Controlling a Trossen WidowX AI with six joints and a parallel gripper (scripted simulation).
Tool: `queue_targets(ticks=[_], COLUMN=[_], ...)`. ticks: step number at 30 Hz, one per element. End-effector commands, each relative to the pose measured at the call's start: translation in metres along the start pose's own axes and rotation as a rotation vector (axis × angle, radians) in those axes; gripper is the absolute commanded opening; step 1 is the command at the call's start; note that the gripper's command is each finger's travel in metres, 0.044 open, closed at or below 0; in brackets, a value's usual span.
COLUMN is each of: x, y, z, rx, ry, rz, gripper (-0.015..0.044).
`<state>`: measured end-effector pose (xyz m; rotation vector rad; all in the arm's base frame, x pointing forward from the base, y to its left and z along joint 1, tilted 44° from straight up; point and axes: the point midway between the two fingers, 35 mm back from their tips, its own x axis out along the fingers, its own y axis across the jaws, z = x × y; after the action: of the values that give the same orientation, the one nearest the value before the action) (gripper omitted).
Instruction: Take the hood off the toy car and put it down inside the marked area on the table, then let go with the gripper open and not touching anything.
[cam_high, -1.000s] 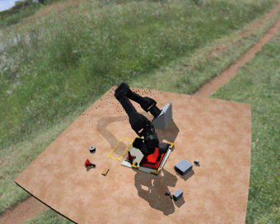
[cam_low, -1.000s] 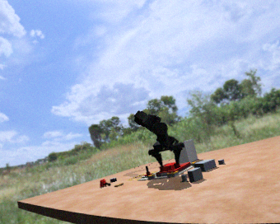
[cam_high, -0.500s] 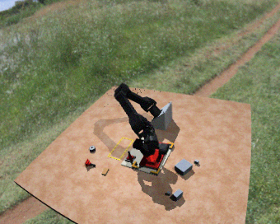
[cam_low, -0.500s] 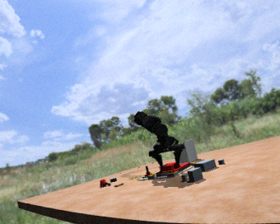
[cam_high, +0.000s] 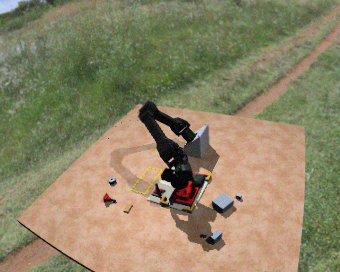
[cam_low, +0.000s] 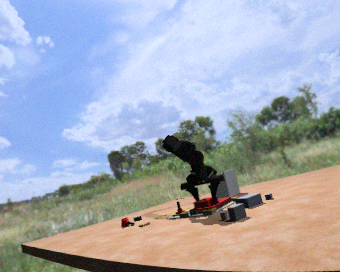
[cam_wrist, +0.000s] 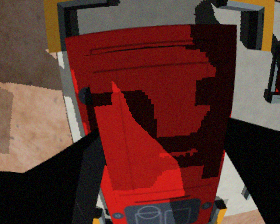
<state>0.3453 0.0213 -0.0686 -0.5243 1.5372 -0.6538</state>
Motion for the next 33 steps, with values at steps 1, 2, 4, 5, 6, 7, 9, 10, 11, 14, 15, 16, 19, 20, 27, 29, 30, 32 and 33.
queue_targets(ticks=[1, 2, 4, 5, 6, 7, 9, 10, 11, 14, 15, 16, 19, 20, 27, 29, 30, 32, 33], x=[-0.001, -0.001, -0.002, -0.003, -0.004, -0.004, -0.006, -0.006, -0.007, -0.009, -0.01, -0.01, -0.012, -0.013, -0.018, -0.019, -0.02, -0.021, -0.022], y=[0.0, 0.0, 0.0, 0.0, 0.0, 0.0, 0.0, 0.0, 0.0, 0.0, 0.0, 0.0, 0.0, 0.0, 0.0, 0.0, 0.0, 0.0, 0.0], z=[0.0, 0.0, 0.0, 0.0, 0.0, 0.0, 0.0, 0.0, 0.0, 0.0, 0.0, 0.0, 0.0, 0.0, 0.0, 0.0, 0.0, 0.0, 0.0], rx=[0.001, 0.001, 0.001, 0.001, 0.001, 0.001, 0.001, 0.001, 0.001, 0.001, 0.001, 0.001, 0.001, 0.001, 0.0, 0.0, 0.0, 0.0, 0.0], ry=[0.0, 0.0, 0.0, 0.0, 0.0, 0.0, 0.0, 0.0, 0.0, 0.0, 0.0, 0.0, 0.0, 0.0, 0.0, 0.0, 0.0, 0.0, 0.0], rz=[0.001, 0.001, 0.001, 0.001, 0.001, 0.001, 0.001, 0.001, 0.001, 0.001, 0.001, 0.001, 0.001, 0.001, 0.001, 0.001, 0.001, 0.001, 0.001], gripper=[0.0196, 0.017, 0.0117, 0.0091, 0.0065, 0.0039, 0.0, 0.0, 0.0, 0.0, 0.0, 0.0, 0.0, 0.0, 0.0, 0.0, 0.0, 0.0, 0.0])
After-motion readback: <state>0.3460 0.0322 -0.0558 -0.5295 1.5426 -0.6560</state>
